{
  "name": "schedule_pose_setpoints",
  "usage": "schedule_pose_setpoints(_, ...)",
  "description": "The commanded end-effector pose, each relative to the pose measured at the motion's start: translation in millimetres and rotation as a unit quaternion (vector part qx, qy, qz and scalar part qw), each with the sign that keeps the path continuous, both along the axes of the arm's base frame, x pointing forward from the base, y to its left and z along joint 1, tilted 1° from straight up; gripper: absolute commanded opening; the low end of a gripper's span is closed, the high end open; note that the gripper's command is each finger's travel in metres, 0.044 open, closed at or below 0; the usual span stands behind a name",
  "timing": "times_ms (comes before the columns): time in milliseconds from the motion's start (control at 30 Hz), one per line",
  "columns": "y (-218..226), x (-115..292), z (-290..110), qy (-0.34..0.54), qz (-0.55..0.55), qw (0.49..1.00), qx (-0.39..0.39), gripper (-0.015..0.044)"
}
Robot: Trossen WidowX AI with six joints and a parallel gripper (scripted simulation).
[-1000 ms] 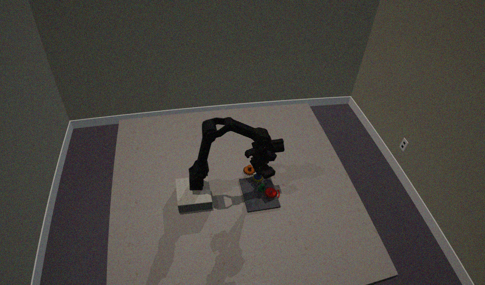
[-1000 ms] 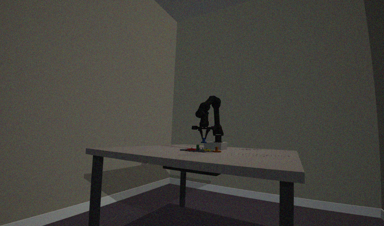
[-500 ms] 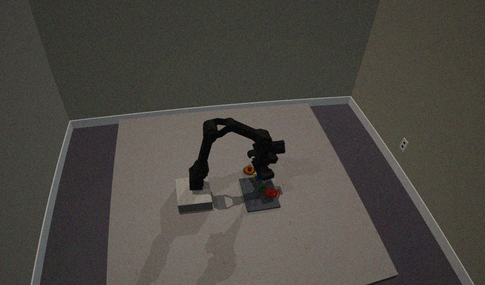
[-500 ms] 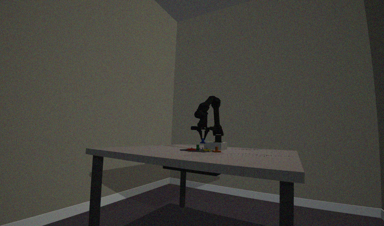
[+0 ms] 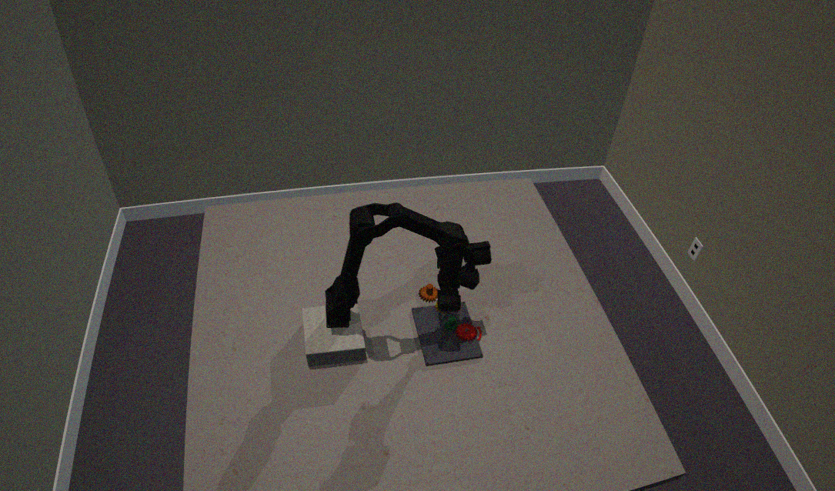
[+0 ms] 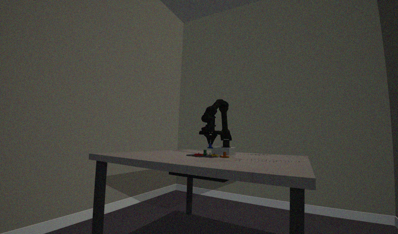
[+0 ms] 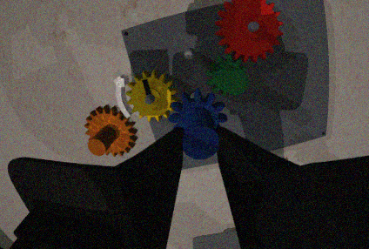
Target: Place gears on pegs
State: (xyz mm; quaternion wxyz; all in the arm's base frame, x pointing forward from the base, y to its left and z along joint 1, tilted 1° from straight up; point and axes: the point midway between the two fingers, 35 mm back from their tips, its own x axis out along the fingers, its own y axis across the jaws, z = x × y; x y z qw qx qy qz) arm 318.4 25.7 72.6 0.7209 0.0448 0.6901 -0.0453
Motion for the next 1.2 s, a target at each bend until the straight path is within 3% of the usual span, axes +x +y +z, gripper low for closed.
schedule_pose_setpoints(0,0.2,-0.4,0.7,0.0,-0.06,0.998,0.003,0.0)
schedule_pose_setpoints(333,0.3,-0.4,1.2,0.0,-0.183,0.983,0.009,0.0)
schedule_pose_setpoints(1167,-0.1,0.4,-20.5,0.0,-0.131,0.991,0.006,0.0)
